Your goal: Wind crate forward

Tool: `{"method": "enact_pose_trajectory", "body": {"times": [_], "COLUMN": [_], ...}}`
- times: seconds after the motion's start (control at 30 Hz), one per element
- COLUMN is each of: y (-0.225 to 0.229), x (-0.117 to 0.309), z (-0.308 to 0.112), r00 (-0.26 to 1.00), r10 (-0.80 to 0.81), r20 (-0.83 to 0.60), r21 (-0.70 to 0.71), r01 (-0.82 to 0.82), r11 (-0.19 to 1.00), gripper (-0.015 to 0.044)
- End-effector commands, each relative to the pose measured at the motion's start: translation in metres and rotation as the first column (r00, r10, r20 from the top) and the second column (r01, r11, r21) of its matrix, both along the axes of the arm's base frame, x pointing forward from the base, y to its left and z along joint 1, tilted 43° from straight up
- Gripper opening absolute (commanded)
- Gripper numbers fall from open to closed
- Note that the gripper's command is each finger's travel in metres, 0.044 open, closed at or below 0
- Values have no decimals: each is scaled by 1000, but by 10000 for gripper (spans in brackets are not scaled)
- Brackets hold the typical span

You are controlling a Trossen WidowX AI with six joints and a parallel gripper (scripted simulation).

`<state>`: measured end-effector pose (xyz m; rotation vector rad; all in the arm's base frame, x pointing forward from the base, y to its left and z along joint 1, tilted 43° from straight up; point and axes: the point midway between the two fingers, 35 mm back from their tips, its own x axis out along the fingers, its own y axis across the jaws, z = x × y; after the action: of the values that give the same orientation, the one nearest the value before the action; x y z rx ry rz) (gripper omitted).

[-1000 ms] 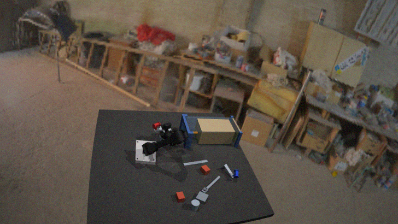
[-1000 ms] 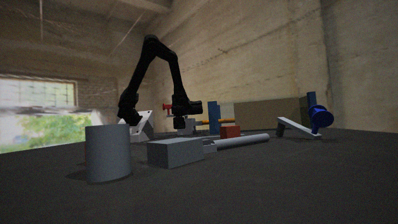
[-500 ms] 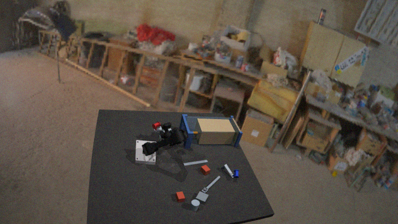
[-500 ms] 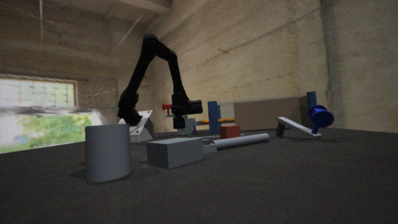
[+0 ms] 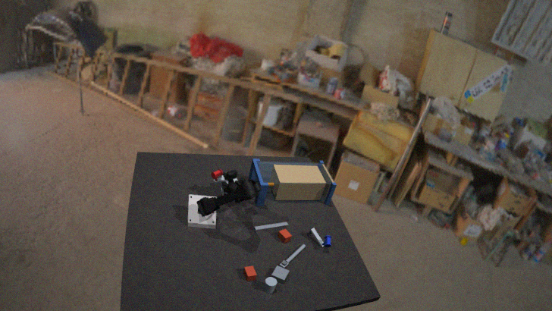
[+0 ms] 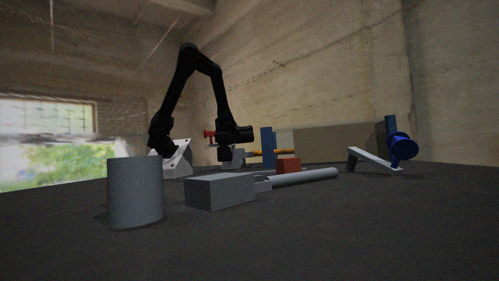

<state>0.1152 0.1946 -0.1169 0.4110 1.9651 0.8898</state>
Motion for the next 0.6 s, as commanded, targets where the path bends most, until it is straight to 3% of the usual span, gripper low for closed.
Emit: {"method": "enact_pose_trajectory", "body": {"times": [0.0, 0.57], "y": [1, -4], "x": [-1, 3], "z": [2, -6], "r00": [1000, 1000], "r10": [-5, 0], "r20": [-11, 0], "r21": [6, 0], "r01": [5, 0], "r11": [1000, 1000], "gripper": [240, 240]}}
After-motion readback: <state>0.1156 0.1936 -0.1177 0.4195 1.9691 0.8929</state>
